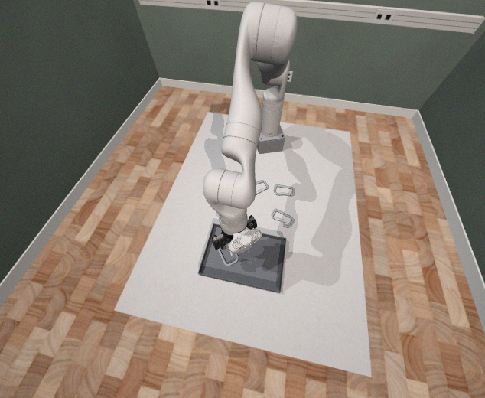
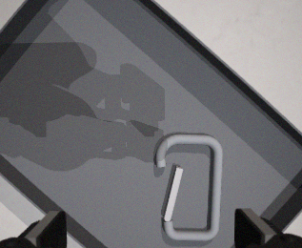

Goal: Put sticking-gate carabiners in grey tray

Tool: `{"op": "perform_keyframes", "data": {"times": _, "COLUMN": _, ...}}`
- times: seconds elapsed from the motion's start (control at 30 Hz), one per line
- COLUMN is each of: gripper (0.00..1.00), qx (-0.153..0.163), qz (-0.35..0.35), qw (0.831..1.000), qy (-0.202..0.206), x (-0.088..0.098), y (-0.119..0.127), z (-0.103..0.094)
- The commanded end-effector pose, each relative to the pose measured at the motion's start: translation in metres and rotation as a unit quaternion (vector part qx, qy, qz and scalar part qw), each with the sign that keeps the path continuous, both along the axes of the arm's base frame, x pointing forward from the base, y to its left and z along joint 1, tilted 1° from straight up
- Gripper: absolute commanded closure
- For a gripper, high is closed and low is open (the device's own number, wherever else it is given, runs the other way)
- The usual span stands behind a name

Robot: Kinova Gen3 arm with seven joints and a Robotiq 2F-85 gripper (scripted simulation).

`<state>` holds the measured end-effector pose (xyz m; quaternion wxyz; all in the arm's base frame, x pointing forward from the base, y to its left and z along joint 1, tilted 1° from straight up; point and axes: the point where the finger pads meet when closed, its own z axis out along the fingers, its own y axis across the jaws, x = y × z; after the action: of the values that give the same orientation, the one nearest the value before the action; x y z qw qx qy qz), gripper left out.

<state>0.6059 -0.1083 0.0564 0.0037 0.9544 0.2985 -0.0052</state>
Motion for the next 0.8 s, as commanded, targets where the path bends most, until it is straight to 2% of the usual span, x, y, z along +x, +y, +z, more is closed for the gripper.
{"op": "perform_keyframes", "data": {"times": 0.0, "gripper": 0.00, "qx": 0.000, "qz": 0.000, "qw": 1.000, "qy": -0.001, "x": -0.036, "y": 0.011, "z": 0.033}}
{"op": "perform_keyframes", "data": {"times": 0.53, "gripper": 0.00, "qx": 0.000, "qz": 0.000, "qw": 1.000, "qy": -0.001, "x": -0.036, "y": 0.011, "z": 0.033}}
{"op": "perform_keyframes", "data": {"times": 0.57, "gripper": 0.00, "qx": 0.003, "qz": 0.002, "qw": 1.000, "qy": 0.003, "x": -0.072, "y": 0.023, "z": 0.063}}
{"op": "perform_keyframes", "data": {"times": 0.77, "gripper": 0.00, "qx": 0.003, "qz": 0.002, "qw": 1.000, "qy": 0.003, "x": -0.072, "y": 0.023, "z": 0.063}}
